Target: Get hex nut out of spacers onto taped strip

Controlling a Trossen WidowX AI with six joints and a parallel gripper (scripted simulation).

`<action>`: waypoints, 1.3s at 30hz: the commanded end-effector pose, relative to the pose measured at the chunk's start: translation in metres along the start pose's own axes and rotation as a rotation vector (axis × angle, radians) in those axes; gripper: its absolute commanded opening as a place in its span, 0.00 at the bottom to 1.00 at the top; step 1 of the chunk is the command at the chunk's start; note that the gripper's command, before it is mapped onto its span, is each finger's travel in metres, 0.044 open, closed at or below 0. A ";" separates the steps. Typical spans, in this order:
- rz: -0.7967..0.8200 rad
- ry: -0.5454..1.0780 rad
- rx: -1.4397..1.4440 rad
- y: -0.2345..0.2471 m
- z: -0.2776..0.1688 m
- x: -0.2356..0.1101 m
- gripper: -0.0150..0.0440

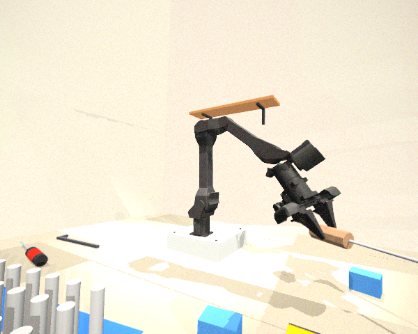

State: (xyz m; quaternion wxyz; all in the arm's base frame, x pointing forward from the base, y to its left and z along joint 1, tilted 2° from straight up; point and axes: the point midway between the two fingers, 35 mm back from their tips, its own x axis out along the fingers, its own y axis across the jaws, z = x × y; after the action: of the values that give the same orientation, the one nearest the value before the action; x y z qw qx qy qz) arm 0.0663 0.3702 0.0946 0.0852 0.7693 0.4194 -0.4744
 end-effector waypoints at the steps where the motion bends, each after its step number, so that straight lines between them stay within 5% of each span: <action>1: -0.001 0.010 -0.002 0.001 0.000 0.003 0.25; 39: -0.001 0.009 -0.002 0.012 0.021 0.034 0.25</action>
State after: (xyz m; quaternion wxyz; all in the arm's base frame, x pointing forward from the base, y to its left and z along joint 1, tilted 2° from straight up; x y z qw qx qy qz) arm 0.0671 0.3702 0.0548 0.0853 0.7697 0.4190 -0.4741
